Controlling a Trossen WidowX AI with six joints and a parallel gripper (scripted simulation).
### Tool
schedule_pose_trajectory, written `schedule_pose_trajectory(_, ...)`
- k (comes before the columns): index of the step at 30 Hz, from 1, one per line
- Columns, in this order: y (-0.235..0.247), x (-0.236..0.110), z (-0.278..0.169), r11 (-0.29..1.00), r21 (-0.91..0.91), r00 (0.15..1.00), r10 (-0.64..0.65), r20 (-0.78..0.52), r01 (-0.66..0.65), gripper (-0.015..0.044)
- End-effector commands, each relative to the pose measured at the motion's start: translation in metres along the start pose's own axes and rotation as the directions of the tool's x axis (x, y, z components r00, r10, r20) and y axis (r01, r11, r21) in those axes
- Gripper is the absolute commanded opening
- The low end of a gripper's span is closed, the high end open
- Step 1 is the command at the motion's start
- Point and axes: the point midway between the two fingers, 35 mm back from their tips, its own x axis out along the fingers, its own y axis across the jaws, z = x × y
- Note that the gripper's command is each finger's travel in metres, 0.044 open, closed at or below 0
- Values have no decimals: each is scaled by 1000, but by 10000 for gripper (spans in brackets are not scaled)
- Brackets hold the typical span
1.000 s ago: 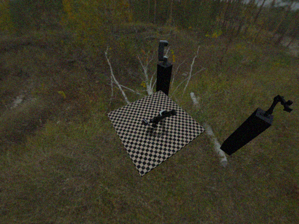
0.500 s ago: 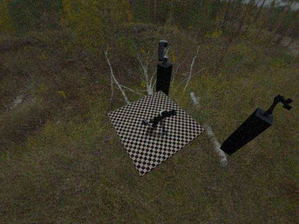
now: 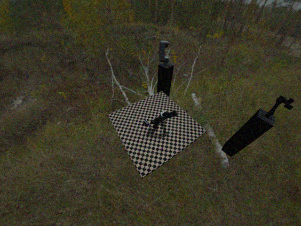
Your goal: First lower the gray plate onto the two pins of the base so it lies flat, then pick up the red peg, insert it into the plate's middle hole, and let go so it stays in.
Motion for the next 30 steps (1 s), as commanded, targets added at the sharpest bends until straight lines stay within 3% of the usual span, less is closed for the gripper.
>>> schedule_pose_trajectory(1, 1, -7, 1, 1000, -2, 1000, 1, 2, -1, 0)
schedule_pose_trajectory(23, 7, -75, 6, 1000, -1, 1000, -2, 7, 2, 0)
schedule_pose_trajectory(30, 13, -70, 20, 1000, -3, 1000, 3, 12, -3, 0)
